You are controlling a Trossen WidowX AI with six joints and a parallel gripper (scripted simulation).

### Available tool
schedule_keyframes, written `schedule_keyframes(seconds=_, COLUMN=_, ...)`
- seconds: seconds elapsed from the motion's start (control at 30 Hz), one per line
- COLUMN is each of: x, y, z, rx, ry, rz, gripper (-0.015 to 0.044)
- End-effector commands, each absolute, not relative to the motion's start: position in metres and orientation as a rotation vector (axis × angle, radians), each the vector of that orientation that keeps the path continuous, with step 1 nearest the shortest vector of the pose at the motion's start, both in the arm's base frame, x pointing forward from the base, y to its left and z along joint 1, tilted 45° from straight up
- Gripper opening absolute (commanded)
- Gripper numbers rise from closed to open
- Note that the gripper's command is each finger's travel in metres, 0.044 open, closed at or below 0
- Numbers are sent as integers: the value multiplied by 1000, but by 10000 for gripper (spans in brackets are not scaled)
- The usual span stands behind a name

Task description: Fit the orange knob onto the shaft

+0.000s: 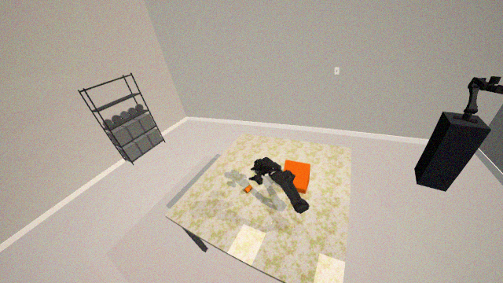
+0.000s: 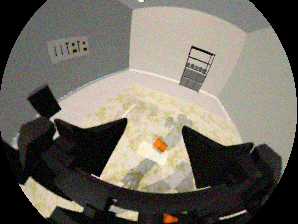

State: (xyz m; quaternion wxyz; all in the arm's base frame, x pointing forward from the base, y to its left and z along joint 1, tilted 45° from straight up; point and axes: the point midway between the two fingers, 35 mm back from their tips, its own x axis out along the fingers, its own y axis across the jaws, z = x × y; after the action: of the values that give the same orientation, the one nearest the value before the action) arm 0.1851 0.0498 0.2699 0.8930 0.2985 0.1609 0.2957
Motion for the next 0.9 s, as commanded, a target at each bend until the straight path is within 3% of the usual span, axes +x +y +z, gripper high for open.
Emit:
schedule_keyframes(seconds=0.0, x=186, y=50, z=270, rx=633, ry=343, rz=612, gripper=426)
schedule_keyframes(seconds=0.43, x=255, y=78, z=248, rx=1407, ry=1116, rz=194, gripper=440)
schedule_keyframes(seconds=0.87, x=286, y=161, z=163, rx=1519, ry=1647, rz=-879, gripper=440)
